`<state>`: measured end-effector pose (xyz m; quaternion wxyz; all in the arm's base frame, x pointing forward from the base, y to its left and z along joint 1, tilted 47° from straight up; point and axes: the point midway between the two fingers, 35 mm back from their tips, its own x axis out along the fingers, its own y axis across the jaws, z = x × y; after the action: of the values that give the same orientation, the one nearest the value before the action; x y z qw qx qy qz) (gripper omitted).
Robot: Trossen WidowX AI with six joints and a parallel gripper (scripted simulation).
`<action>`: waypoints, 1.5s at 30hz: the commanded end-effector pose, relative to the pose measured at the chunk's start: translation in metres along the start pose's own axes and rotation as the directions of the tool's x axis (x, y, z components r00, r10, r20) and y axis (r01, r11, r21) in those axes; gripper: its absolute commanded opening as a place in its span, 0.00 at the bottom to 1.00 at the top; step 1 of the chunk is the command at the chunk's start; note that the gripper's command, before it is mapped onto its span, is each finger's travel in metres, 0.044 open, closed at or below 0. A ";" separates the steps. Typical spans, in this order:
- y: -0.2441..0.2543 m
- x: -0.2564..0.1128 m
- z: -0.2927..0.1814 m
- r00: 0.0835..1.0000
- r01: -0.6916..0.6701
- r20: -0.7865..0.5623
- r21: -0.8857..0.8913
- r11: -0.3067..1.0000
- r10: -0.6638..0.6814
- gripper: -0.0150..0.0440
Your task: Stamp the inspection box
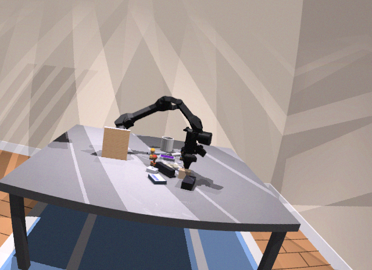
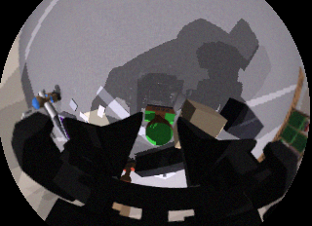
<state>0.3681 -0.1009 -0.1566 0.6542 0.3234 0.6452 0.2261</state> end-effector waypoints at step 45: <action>-0.001 -0.010 0.001 1.000 0.004 0.001 0.000 1.000 -0.004 0.25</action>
<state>0.3674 -0.1055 -0.1515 0.6525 0.3267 0.6456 0.2251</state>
